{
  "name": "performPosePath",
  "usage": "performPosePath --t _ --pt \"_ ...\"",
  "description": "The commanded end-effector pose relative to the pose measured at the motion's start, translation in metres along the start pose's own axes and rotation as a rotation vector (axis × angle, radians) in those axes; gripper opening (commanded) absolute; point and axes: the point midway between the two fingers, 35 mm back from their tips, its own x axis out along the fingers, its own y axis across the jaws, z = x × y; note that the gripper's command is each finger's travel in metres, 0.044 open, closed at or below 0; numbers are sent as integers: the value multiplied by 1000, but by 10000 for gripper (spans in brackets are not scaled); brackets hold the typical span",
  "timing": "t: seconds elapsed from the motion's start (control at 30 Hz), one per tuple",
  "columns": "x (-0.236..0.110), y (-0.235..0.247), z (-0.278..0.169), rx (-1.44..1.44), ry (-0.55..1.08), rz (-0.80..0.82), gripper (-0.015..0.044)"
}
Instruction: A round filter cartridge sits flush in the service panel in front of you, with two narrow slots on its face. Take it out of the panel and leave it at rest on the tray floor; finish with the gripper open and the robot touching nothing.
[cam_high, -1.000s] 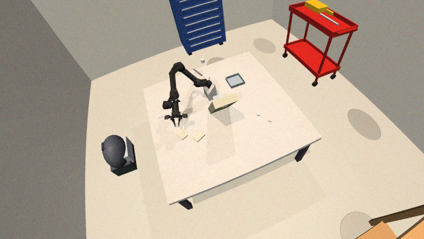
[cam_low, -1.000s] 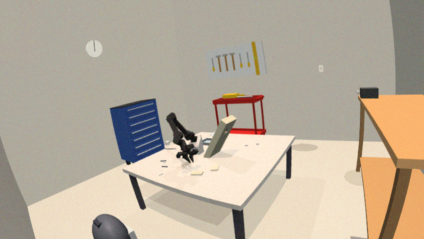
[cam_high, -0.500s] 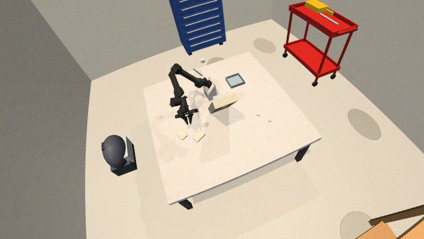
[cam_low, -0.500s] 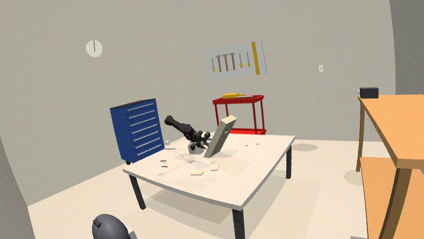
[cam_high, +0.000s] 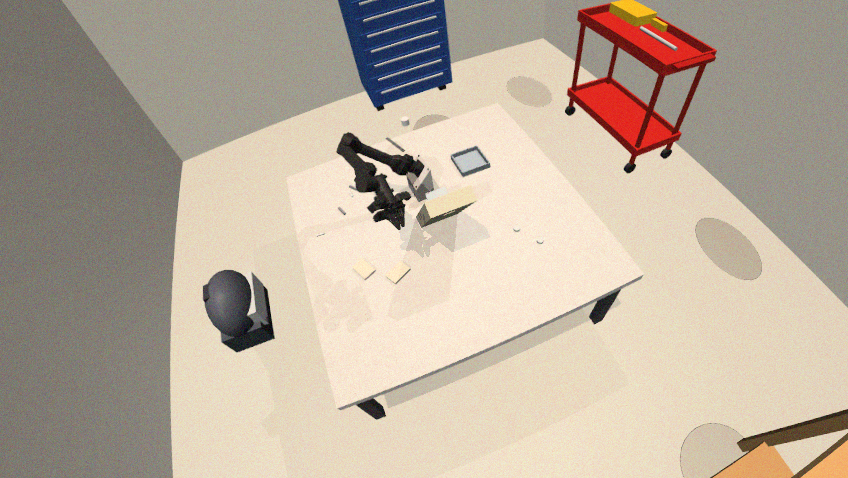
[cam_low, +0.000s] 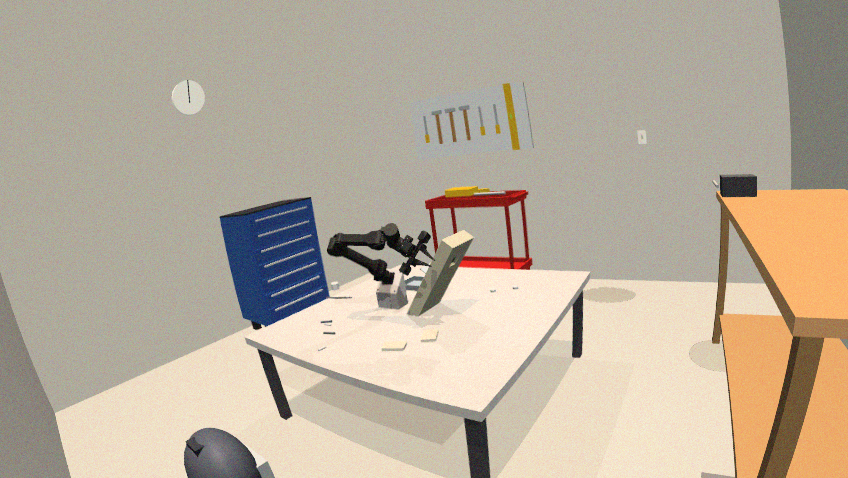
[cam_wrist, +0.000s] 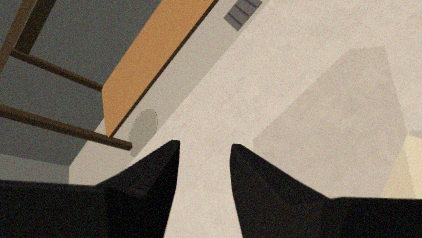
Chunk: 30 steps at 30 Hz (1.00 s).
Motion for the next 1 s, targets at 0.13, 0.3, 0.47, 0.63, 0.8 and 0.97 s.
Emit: performPosePath --t 0.13,0.3,0.47,0.63,0.8,0.97 --pt "-36 77 -25 199 62 128 115" --pt "-58 109 -47 279 111 168 115" --pt "-63 111 -93 257 154 68 115" --pt "-78 103 -151 173 133 -71 115" --pt "-101 89 -192 50 1 -143 115" --pt "-101 89 -192 50 1 -143 115"
